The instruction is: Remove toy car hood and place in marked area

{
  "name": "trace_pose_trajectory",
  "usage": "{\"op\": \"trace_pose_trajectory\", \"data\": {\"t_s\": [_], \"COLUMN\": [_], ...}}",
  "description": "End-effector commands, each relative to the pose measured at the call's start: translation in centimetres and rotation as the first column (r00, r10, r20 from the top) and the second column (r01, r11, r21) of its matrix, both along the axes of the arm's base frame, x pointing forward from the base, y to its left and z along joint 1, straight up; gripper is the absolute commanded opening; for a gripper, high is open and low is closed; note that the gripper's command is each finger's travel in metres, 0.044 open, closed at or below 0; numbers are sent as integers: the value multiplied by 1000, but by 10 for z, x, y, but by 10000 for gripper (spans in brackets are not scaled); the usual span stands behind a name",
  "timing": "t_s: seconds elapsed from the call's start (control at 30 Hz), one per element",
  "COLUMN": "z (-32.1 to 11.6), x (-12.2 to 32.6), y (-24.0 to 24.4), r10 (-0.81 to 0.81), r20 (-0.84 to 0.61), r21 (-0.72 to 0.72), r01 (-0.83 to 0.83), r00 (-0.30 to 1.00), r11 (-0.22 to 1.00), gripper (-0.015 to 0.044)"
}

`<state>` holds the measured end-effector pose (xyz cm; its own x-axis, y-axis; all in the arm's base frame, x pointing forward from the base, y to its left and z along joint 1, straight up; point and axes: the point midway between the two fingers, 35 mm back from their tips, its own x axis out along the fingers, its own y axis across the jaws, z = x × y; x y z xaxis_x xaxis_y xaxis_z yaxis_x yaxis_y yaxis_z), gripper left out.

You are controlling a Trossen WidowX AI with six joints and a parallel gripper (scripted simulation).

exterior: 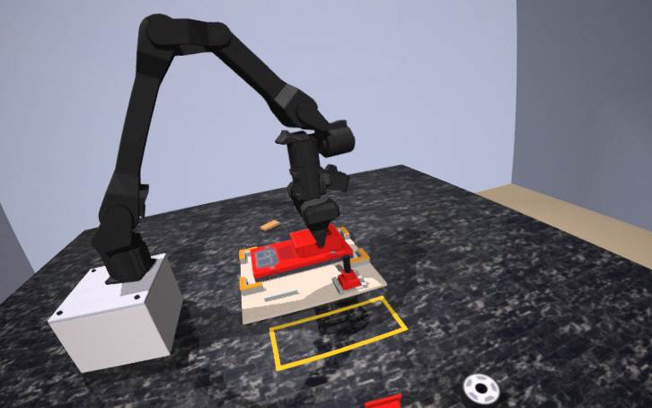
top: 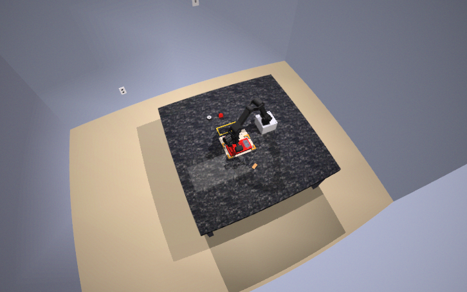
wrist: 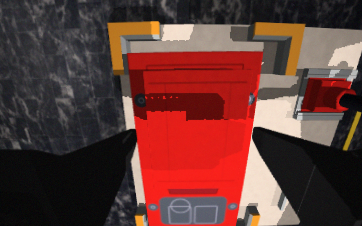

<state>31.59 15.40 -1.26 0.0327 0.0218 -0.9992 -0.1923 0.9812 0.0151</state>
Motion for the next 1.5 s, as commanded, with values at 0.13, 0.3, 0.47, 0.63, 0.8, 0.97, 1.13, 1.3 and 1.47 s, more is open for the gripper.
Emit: {"op": "trace_pose_trajectory", "data": {"t_s": [0.13, 0.3, 0.47, 0.63, 0.8, 0.97, 1.13, 1.3, 1.47], "z": [-5, -8, -10, -13, -10, -10, -9, -7, -4], "x": [-1, -1, -1, -1, 0, 0, 0, 0, 0], "y": [-1, -1, -1, -1, 0, 0, 0, 0, 0], "r10": [-3, -3, -3, -3, 0, 0, 0, 0, 0], "r20": [-2, -2, -2, -2, 0, 0, 0, 0, 0], "r21": [-6, -6, -6, -6, 0, 0, 0, 0, 0], "r01": [3, 3, 3, 3, 0, 0, 0, 0, 0], "r00": [1000, 1000, 1000, 1000, 1000, 1000, 1000, 1000, 1000], "r11": [1000, 1000, 1000, 1000, 1000, 1000, 1000, 1000, 1000], "gripper": [440, 440, 440, 440, 328, 295, 222, 91, 0]}}
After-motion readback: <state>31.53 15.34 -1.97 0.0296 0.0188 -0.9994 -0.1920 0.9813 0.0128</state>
